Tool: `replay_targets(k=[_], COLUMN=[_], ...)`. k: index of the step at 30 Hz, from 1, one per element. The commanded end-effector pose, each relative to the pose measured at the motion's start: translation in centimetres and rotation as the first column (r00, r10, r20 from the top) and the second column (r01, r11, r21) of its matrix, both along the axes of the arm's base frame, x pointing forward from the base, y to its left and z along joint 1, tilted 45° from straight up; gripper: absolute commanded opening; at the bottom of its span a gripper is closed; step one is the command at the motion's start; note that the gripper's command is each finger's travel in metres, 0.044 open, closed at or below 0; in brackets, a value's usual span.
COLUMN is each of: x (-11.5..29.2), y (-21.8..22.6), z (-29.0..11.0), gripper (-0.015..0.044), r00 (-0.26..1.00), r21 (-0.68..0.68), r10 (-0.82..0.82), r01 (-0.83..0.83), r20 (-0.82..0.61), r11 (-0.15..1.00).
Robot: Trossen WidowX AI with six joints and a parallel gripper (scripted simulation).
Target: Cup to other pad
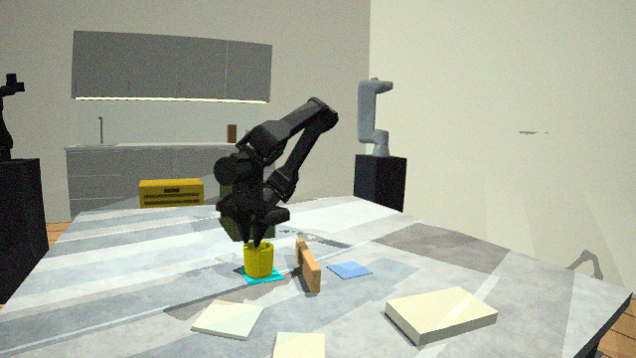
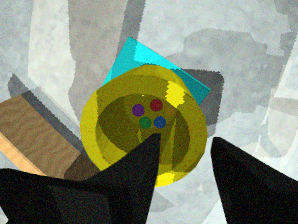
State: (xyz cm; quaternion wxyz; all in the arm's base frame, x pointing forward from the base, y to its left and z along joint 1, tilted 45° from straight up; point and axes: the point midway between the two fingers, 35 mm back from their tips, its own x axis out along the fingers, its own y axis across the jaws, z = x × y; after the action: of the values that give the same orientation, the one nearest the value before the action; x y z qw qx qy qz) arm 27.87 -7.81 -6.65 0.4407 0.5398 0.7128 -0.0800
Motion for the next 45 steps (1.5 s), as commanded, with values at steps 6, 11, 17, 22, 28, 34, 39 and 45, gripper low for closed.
replay_targets(k=[6, 11, 17, 22, 28, 34, 39, 45], x=[0.1, 0.0, -0.1, -0.1, 0.1, 0.2, 0.2, 0.3], y=[-1.3, -1.7, -1.4, -1.4, -2.4, -4.0, -5.3, -5.9], z=[1.3, 1.9, 1.6, 1.6, 2.5, 4.2, 5.6, 6.3], gripper=[0.0146, 0.0146, 0.0225, 0.0357, 0.044, 0.044, 0.044, 0.044], r00=[1.0, 1.0, 1.0, 1.0, 1.0, 1.0, 1.0, 1.0], r21=[-0.007, -0.006, 0.002, 0.002, -0.001, -0.005, -0.008, -0.008], r10=[0.0, -0.001, -0.004, -0.004, -0.003, -0.002, -0.002, -0.001], r01=[0.0, 0.001, 0.004, 0.004, 0.003, 0.002, 0.002, 0.001], r20=[0.007, 0.006, 0.0, 0.0, 0.001, 0.003, 0.004, 0.005], r11=[1.0, 1.0, 1.0, 1.0, 1.0, 1.0, 1.0, 1.0])
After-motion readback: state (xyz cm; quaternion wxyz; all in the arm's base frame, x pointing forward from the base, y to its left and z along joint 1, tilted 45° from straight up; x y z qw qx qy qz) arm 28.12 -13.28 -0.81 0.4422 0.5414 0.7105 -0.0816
